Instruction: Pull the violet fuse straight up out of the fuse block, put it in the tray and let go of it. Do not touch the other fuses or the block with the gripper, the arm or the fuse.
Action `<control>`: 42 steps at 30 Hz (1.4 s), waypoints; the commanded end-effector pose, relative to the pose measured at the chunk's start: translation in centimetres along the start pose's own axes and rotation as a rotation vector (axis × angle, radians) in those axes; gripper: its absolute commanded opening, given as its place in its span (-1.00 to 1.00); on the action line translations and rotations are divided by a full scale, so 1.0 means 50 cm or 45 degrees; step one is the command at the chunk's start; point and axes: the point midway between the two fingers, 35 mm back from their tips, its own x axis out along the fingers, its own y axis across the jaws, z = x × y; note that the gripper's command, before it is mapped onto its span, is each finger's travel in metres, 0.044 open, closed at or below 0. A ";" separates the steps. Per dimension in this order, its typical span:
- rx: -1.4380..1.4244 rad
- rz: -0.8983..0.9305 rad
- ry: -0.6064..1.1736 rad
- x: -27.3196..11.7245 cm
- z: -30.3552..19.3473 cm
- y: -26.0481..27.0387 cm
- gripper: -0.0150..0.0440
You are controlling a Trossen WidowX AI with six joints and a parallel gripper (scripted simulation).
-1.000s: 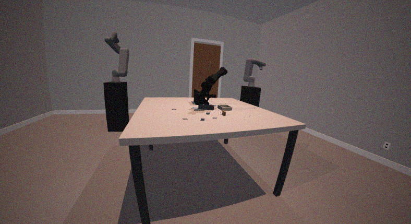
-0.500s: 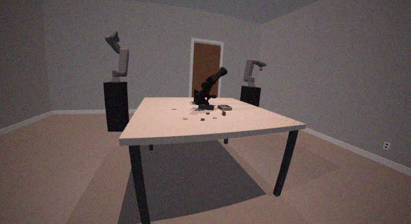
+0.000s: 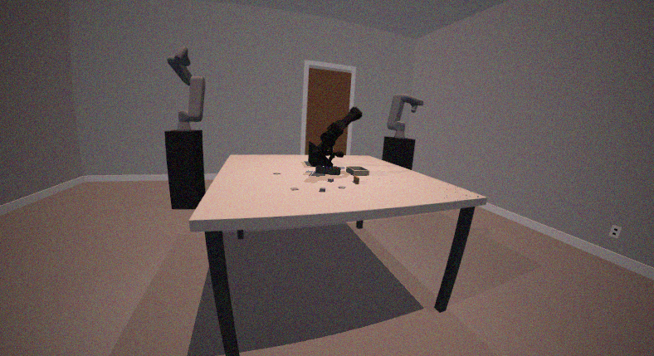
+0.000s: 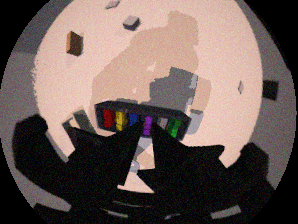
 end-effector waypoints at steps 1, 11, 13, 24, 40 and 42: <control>0.000 0.000 0.000 0.000 0.000 0.000 -0.26; 0.000 0.000 0.000 0.000 0.000 0.000 -0.49; 0.000 0.000 0.000 0.000 0.000 0.000 -0.49; 0.001 0.000 0.000 -0.009 0.001 0.000 -0.49; 0.004 0.000 0.000 -0.025 0.001 -0.001 -0.49; 0.004 0.000 0.000 -0.027 0.002 -0.001 -0.49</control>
